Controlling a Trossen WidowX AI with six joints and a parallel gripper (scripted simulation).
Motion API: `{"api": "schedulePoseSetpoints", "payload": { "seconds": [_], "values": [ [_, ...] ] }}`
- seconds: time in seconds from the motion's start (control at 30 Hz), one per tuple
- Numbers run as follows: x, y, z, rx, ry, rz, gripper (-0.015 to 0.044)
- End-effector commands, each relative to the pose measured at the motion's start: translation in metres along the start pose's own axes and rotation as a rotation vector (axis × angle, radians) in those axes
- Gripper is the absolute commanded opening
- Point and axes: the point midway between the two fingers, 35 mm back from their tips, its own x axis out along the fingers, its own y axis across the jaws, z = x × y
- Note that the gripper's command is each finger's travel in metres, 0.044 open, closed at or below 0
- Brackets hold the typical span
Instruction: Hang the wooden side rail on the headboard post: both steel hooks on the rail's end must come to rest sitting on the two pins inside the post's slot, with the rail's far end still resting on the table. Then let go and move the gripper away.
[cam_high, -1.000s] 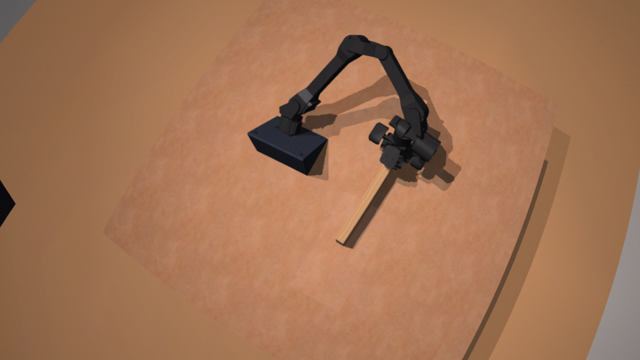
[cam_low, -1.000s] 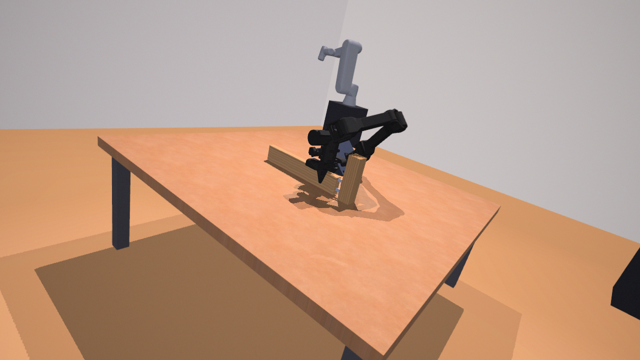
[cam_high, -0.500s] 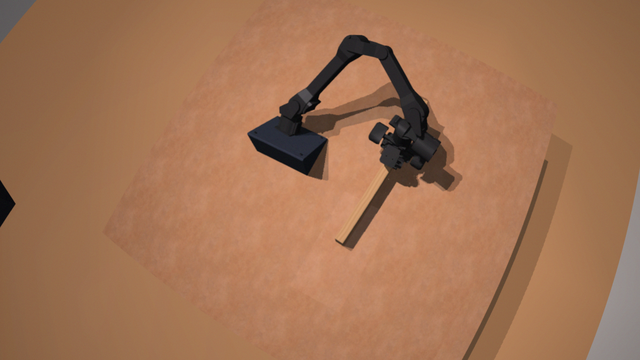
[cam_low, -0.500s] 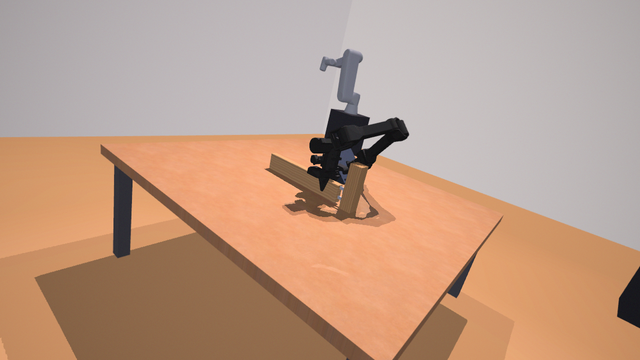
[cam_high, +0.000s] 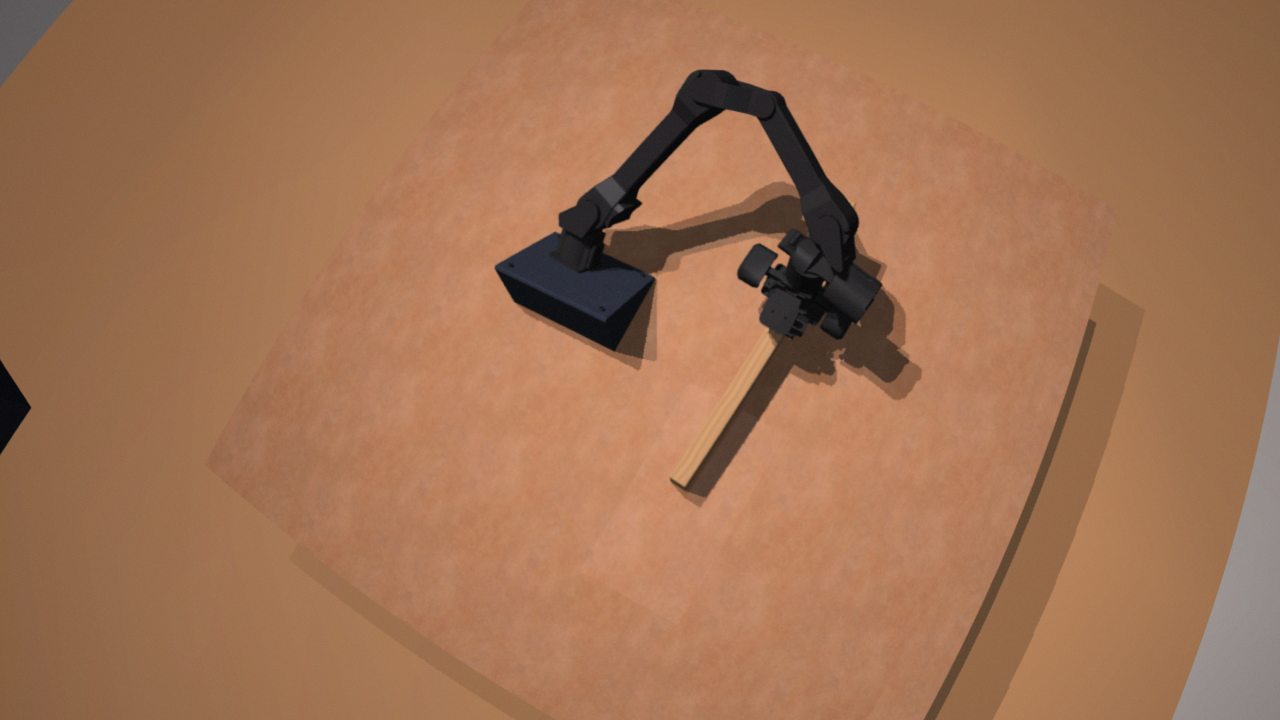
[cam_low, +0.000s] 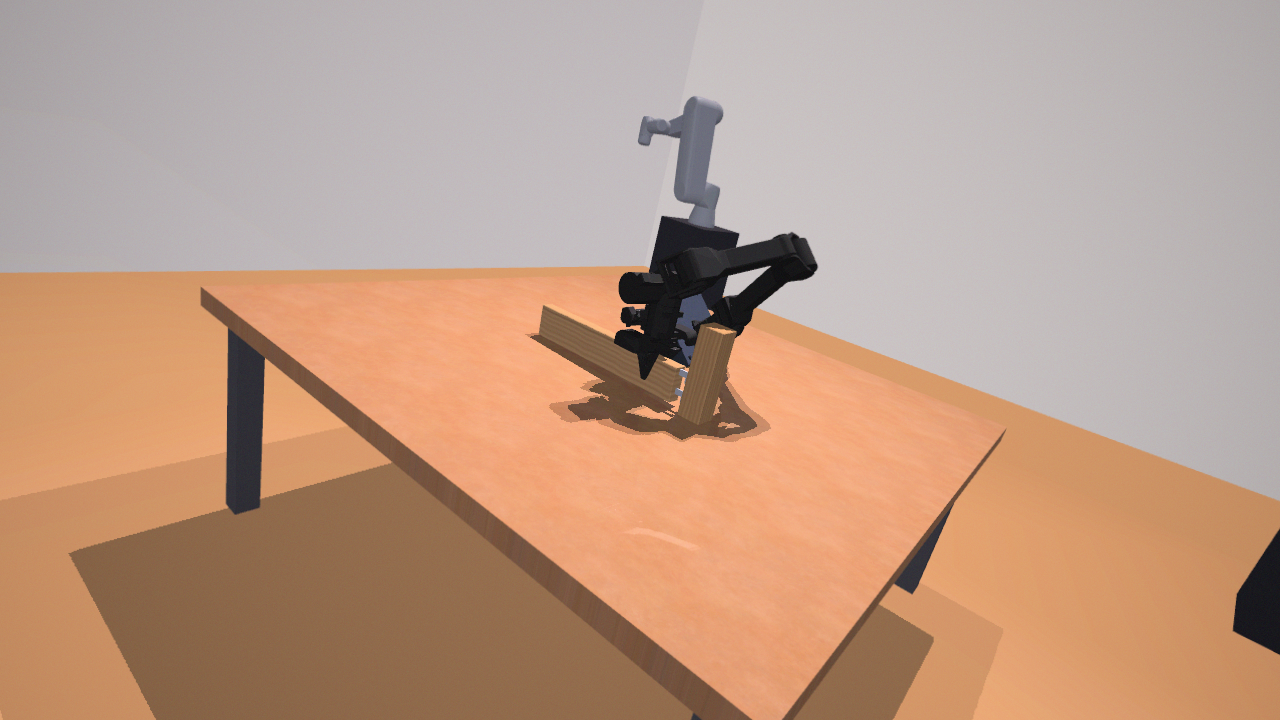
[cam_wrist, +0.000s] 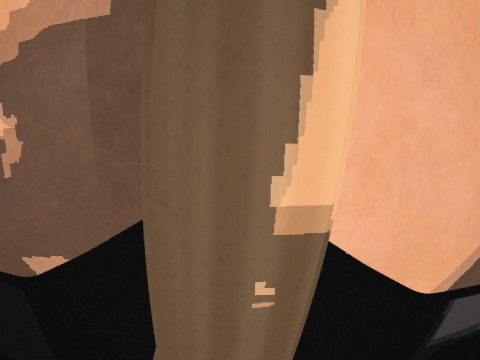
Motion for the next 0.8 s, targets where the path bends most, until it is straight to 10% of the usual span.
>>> {"api": "schedulePoseSetpoints", "payload": {
  "seconds": [0.0,0.77],
  "values": [
    [-0.0044,0.001,0.0018,0.009,-0.002,0.008,0.0],
    [-0.0082,0.001,0.0018,0.009,-0.002,0.008,0.0]
  ]
}}
